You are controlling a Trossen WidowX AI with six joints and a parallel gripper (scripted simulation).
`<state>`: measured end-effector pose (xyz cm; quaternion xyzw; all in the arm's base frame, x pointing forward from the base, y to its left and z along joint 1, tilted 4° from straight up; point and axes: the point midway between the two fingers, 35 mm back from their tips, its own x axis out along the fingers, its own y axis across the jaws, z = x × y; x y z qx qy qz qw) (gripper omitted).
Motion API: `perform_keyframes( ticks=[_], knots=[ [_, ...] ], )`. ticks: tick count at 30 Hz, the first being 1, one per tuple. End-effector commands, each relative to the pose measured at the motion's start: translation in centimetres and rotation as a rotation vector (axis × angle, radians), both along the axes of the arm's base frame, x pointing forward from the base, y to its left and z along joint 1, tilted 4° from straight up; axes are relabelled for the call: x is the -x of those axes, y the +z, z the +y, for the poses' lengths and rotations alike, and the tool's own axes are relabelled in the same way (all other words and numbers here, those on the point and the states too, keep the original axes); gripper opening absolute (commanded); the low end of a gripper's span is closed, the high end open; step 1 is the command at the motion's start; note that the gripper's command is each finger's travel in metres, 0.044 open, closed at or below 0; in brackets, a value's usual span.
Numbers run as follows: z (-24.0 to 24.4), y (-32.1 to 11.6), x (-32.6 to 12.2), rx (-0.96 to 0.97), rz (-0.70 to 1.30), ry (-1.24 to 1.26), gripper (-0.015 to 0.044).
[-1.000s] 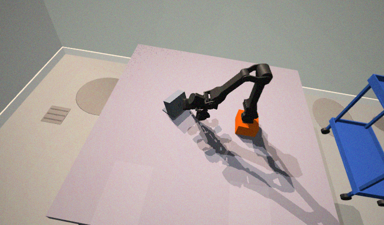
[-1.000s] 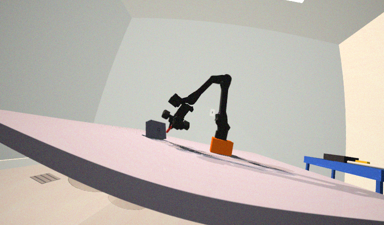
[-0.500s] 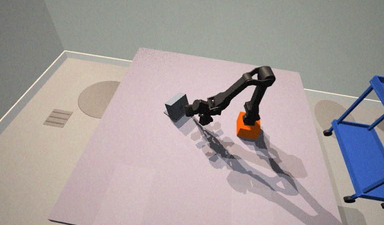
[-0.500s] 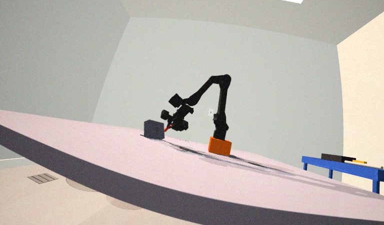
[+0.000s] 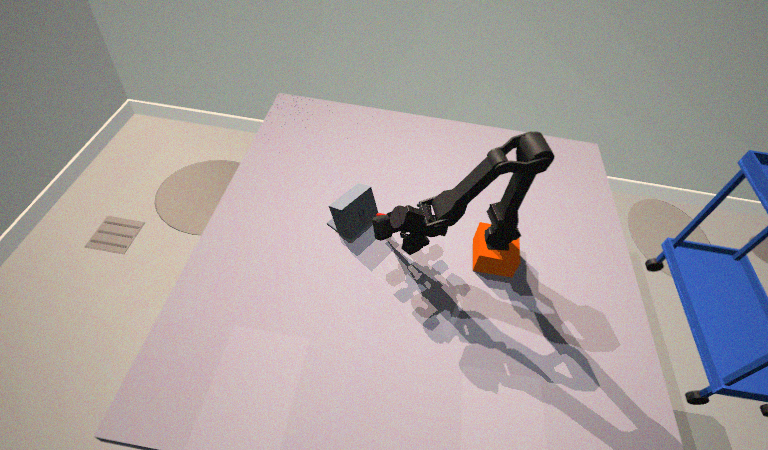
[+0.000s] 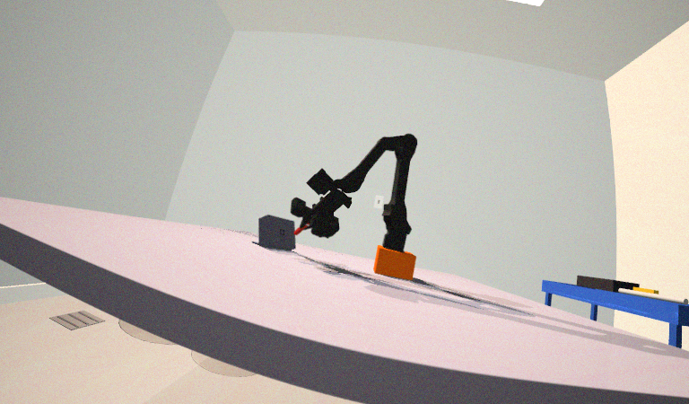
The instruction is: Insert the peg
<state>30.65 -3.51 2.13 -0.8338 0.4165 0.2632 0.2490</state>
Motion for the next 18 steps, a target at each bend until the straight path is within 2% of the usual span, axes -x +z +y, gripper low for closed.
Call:
perform_keyframes(
  ticks=[1,18],
  knots=[
    [0.3,0.2,0.2,0.025,-0.007,0.023,0.0000],
    [1.7,0.6,0.9,0.126,-0.023,0.126,0.0000]
  ],
)
